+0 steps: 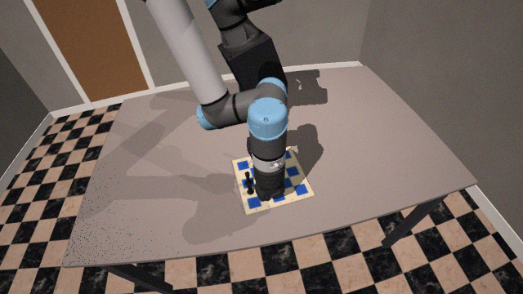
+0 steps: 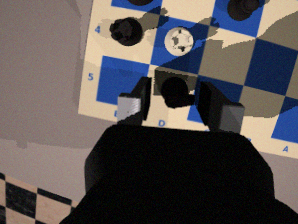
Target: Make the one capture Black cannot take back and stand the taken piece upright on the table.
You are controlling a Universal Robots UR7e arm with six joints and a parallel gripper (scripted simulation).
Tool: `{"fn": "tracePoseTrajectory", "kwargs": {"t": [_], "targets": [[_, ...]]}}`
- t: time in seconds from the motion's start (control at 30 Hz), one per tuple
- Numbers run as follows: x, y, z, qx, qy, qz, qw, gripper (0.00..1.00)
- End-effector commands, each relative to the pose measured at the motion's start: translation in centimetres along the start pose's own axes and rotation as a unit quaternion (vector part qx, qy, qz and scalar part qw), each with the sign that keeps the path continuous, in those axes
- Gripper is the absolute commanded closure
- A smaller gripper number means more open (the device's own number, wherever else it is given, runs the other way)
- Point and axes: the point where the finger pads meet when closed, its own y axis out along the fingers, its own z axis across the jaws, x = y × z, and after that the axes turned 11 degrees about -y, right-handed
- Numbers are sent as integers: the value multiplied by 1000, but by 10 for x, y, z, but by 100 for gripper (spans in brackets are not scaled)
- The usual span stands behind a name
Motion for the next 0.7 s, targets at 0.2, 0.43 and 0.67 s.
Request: {"fn": "tracePoseTrajectory", "kwargs": {"t": [0.2, 0.43, 0.67], "targets": [[1, -1, 0, 0, 0, -1, 1000, 24], [1, -1, 0, 0, 0, -1, 1000, 100], [1, -1, 0, 0, 0, -1, 1000, 100]]}}
